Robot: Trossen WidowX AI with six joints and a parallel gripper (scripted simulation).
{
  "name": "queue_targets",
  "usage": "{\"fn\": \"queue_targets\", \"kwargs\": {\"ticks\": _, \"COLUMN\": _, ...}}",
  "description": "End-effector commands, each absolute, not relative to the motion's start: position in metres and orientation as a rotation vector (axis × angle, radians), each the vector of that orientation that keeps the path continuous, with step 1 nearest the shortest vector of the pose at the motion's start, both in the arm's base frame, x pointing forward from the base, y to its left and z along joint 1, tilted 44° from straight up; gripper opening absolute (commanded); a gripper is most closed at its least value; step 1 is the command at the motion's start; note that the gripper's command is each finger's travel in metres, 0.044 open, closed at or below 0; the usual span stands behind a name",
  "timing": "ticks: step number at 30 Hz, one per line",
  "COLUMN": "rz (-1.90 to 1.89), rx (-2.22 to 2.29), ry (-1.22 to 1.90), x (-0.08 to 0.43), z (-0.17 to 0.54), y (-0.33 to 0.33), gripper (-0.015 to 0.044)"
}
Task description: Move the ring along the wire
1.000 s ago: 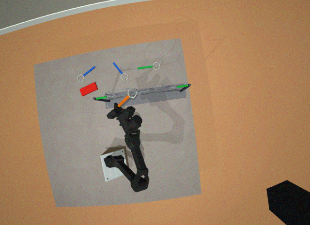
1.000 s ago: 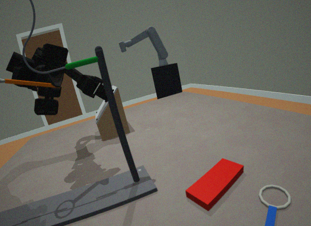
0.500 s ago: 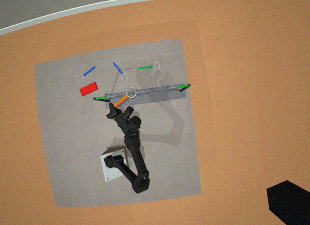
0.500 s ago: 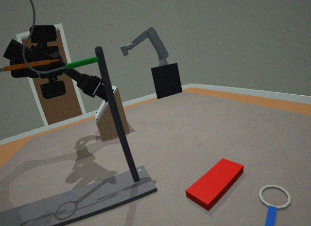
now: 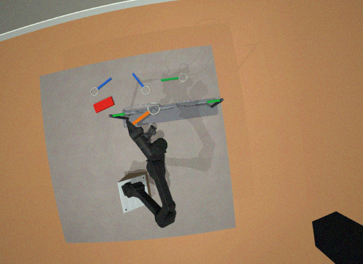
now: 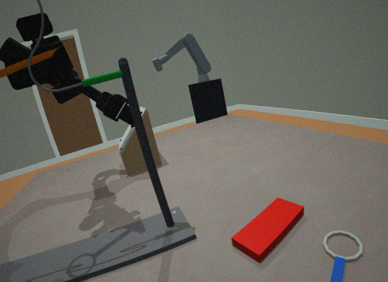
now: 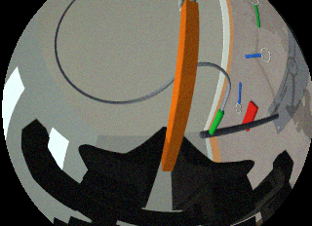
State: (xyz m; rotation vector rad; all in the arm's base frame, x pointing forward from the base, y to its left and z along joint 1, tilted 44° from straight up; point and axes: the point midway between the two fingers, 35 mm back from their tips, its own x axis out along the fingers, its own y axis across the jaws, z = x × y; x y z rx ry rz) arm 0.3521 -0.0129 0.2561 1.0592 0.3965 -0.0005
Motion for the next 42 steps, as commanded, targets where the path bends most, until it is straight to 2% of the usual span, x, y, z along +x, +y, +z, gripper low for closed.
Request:
{"fn": "queue_targets", "kwargs": {"ticks": 1, "rz": 0.035, "rx": 1.139, "ry": 0.384, "x": 0.353, "z": 0.271, "y": -0.006, "gripper": -0.0150}}
{"fn": "queue_targets", "kwargs": {"ticks": 23, "rz": 0.134, "rx": 1.435, "ry": 0.341, "x": 0.354, "z": 0.326, "y": 0.006, "gripper": -0.0150}}
{"fn": "queue_targets", "kwargs": {"ticks": 42, "rz": 0.106, "rx": 1.350, "ry": 0.356, "x": 0.354, "z": 0.334, "y": 0.006, "gripper": -0.0150}}
